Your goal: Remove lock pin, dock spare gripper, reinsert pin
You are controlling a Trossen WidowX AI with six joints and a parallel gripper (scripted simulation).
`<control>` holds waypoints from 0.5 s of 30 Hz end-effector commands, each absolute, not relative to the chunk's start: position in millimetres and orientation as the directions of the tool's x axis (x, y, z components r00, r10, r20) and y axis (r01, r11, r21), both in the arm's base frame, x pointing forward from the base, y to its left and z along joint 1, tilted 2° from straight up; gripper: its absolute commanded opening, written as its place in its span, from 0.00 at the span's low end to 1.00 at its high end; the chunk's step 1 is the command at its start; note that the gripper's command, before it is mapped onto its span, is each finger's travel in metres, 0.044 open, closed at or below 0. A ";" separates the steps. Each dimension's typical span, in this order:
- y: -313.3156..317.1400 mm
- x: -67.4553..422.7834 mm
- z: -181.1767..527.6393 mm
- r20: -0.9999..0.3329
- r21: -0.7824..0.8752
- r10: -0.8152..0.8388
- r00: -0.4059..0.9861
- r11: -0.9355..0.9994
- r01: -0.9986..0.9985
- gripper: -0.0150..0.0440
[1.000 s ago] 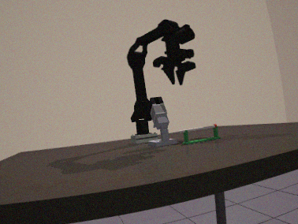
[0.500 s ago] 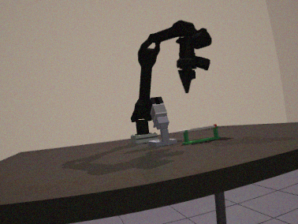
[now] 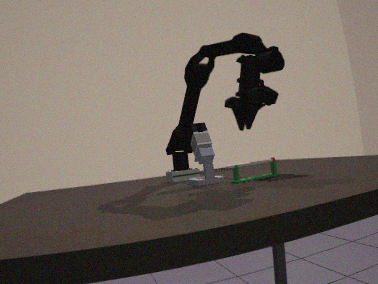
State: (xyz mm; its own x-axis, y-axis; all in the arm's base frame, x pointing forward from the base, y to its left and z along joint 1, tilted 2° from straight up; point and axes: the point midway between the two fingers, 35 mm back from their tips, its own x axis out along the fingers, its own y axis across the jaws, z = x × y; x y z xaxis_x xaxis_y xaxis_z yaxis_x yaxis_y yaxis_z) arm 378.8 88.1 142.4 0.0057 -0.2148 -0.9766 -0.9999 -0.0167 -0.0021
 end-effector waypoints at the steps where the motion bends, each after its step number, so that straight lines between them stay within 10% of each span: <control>1: 87.6 382.5 144.5 -0.976 -0.012 -0.217 0.020 -0.038 -0.999 0.56; 15: 92.2 385.6 77.5 -0.976 -0.013 -0.217 0.020 -0.038 -0.999 0.56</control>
State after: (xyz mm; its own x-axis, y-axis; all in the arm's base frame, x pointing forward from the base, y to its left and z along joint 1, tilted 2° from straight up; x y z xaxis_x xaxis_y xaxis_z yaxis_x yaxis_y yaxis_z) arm 386.0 91.8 94.6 0.0191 -0.2134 -0.9768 -0.9993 -0.0360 -0.0117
